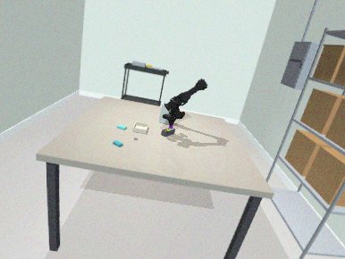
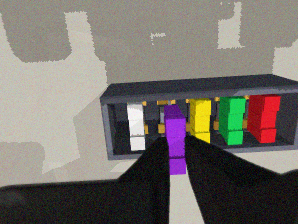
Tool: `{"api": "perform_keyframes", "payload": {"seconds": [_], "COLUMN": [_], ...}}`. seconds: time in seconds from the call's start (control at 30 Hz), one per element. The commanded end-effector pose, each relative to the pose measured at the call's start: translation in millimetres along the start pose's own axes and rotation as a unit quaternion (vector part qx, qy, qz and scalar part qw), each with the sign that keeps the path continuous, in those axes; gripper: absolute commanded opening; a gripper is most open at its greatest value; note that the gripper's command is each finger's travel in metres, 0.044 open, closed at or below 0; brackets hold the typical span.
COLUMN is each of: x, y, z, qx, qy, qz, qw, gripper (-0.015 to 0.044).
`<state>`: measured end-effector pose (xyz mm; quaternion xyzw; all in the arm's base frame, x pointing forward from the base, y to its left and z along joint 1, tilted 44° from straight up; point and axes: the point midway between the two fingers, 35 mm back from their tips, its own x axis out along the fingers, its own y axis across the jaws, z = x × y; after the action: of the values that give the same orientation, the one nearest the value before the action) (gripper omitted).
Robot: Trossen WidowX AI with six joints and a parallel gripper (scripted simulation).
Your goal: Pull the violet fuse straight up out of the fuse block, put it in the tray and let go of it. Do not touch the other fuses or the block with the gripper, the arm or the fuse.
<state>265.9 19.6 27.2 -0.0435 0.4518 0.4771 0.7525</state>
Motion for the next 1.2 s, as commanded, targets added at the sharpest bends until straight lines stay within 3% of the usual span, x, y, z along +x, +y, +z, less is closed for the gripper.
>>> {"api": "perform_keyframes", "payload": {"seconds": [0.0, 0.93, 1.17], "x": [-2.4, -30.4, -34.0], "y": [-0.3, -0.1, -23.6], "z": [-0.4, -0.3, -12.7], "qx": [-0.001, -0.001, -0.001], "qy": [0.002, 0.002, 0.005], "qz": [-0.001, -0.001, -0.005], "qw": [1.000, 1.000, 1.000], "gripper": [0.0000, 0.0000, 0.0000]}}
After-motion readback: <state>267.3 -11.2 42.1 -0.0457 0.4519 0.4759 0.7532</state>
